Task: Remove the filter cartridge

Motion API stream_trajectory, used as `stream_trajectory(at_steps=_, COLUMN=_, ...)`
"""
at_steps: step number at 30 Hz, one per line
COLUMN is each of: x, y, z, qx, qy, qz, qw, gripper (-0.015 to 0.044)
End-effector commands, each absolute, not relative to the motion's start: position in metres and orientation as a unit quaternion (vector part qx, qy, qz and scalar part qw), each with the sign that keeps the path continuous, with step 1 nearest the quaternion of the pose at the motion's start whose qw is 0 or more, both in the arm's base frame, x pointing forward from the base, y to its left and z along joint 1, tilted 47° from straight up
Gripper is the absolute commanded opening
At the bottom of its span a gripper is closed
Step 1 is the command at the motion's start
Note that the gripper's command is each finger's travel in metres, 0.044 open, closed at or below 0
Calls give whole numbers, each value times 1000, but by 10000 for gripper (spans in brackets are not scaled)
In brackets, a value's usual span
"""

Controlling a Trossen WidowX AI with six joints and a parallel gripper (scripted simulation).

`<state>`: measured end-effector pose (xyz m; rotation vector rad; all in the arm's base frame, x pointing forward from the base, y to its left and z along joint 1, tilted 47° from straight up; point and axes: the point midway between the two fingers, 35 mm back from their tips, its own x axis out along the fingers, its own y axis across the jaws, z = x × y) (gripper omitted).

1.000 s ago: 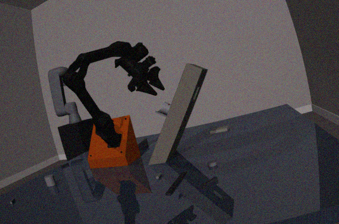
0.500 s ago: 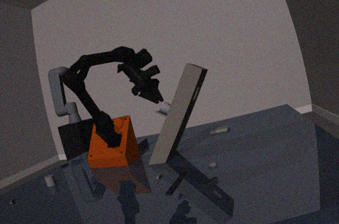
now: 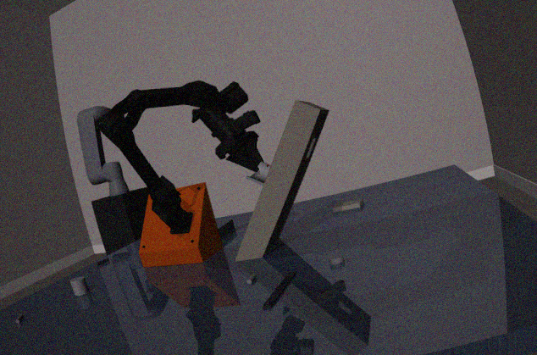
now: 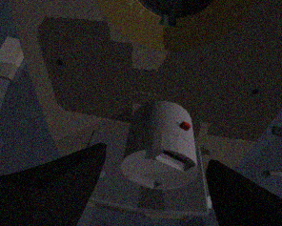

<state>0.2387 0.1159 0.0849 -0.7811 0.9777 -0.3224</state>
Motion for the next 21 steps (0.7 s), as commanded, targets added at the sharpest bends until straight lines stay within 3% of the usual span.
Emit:
stream_trajectory(at_steps=1, x=241, y=111, z=81, qx=-368, qy=455, qz=-151, qw=796, gripper=305)
stream_trajectory(at_steps=7, x=244, y=106, z=77, qx=-369, qy=455, qz=-152, qw=796, gripper=305)
stream_trajectory(at_steps=9, x=244, y=109, z=79, qx=-364, qy=455, qz=-152, qw=798, gripper=252)
stream_trajectory(at_steps=18, x=244, y=109, z=79, qx=-364, qy=455, qz=-152, qw=798, gripper=192)
stream_trajectory(at_steps=21, x=244, y=109, z=79, qx=-364, qy=455, qz=-152, qw=798, gripper=113)
